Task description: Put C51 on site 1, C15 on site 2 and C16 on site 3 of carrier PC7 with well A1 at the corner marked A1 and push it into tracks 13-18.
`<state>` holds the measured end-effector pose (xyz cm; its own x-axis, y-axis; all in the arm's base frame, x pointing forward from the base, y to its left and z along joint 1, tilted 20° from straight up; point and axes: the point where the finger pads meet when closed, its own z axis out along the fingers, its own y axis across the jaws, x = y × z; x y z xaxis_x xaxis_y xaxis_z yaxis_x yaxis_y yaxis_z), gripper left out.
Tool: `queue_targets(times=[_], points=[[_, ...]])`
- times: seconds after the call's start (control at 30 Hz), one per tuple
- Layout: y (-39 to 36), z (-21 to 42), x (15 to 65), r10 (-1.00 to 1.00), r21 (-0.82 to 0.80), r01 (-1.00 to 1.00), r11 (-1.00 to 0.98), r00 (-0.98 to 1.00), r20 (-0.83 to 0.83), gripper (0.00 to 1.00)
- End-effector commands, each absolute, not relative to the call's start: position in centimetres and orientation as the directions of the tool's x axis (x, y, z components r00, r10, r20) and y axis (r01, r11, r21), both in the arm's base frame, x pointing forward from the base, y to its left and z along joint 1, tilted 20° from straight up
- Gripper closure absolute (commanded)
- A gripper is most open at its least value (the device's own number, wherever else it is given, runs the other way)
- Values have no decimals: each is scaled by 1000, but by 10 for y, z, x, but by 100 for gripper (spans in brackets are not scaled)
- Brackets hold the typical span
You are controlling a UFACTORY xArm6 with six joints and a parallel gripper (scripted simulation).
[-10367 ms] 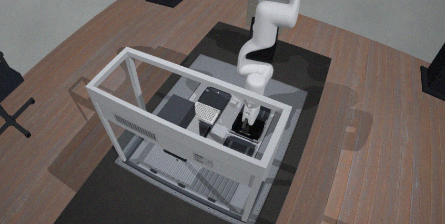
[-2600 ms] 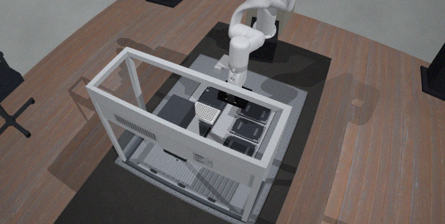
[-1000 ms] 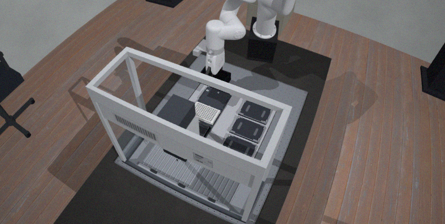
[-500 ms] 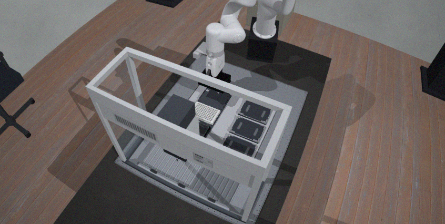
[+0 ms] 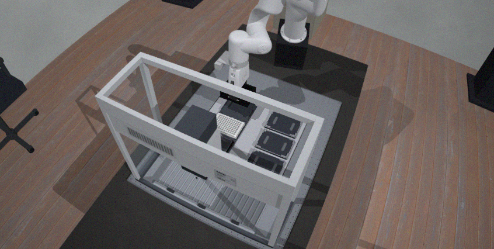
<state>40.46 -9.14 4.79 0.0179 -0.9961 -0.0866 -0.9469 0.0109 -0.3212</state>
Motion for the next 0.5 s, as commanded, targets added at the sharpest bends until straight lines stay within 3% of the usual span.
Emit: queue_targets(times=[0.0,0.47], points=[[-91,42,408,-996,-327,-945,11,19,-87,100],[-89,23,415,-996,-327,-945,11,18,-87,100]])
